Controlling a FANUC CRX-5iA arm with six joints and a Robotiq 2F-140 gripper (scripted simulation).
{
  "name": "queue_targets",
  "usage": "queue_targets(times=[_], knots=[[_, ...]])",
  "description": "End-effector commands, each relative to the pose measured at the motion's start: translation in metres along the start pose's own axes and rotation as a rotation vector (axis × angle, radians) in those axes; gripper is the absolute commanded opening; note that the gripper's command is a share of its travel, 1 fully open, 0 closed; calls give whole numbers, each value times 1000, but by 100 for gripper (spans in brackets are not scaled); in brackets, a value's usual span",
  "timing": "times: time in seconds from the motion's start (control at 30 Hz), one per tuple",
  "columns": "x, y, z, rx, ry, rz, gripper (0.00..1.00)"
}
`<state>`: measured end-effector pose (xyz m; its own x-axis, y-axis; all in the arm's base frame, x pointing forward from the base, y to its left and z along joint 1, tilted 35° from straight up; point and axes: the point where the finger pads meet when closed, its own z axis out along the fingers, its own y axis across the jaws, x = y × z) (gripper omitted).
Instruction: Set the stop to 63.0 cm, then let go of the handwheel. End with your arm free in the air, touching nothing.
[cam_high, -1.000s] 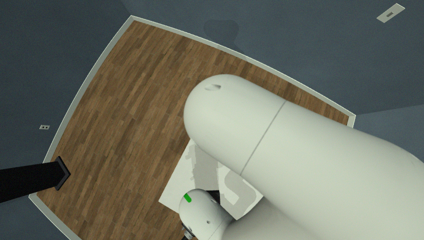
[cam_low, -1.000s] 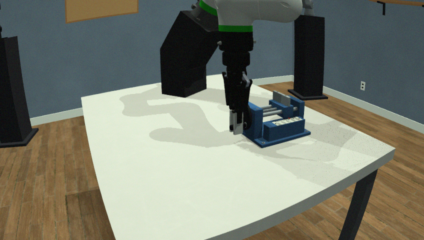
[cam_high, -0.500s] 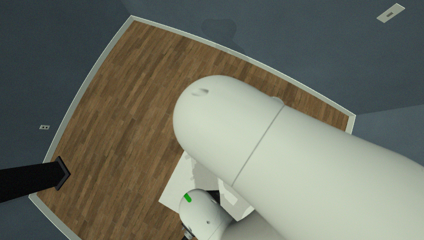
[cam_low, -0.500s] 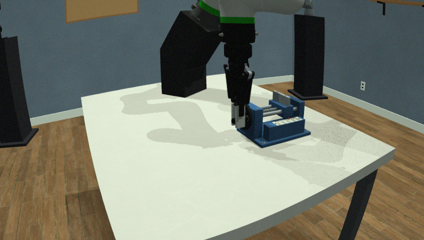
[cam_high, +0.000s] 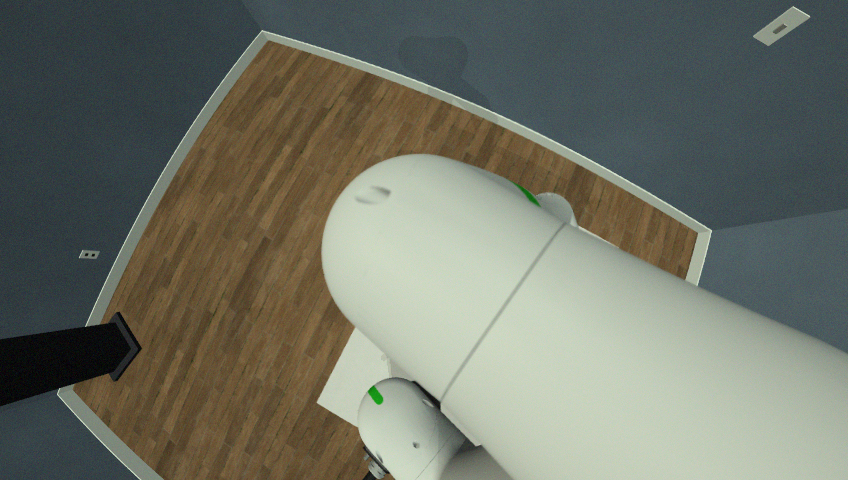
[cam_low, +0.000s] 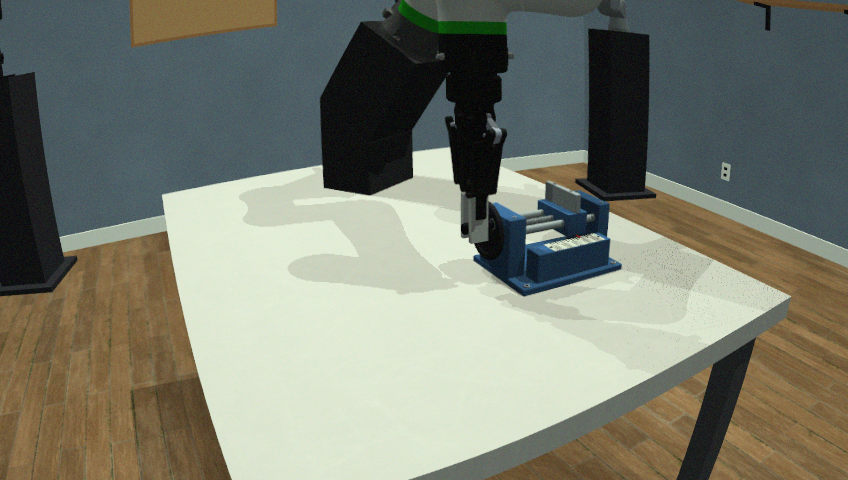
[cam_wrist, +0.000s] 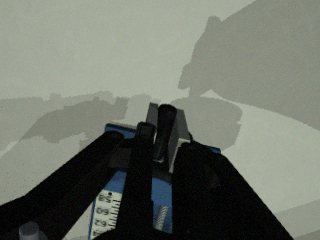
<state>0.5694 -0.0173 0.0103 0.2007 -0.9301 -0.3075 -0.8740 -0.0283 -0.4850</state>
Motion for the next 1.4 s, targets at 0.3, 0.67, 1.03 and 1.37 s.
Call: queue_targets(times=[0.3,0.67,1.03,1.37], knots=[[0,11,-10,-1,0,0,4],[0,24,-13,-1,0,0,4],[0,33,-12,-1,0,0,4],[0,40,-9,-1,0,0,4]])
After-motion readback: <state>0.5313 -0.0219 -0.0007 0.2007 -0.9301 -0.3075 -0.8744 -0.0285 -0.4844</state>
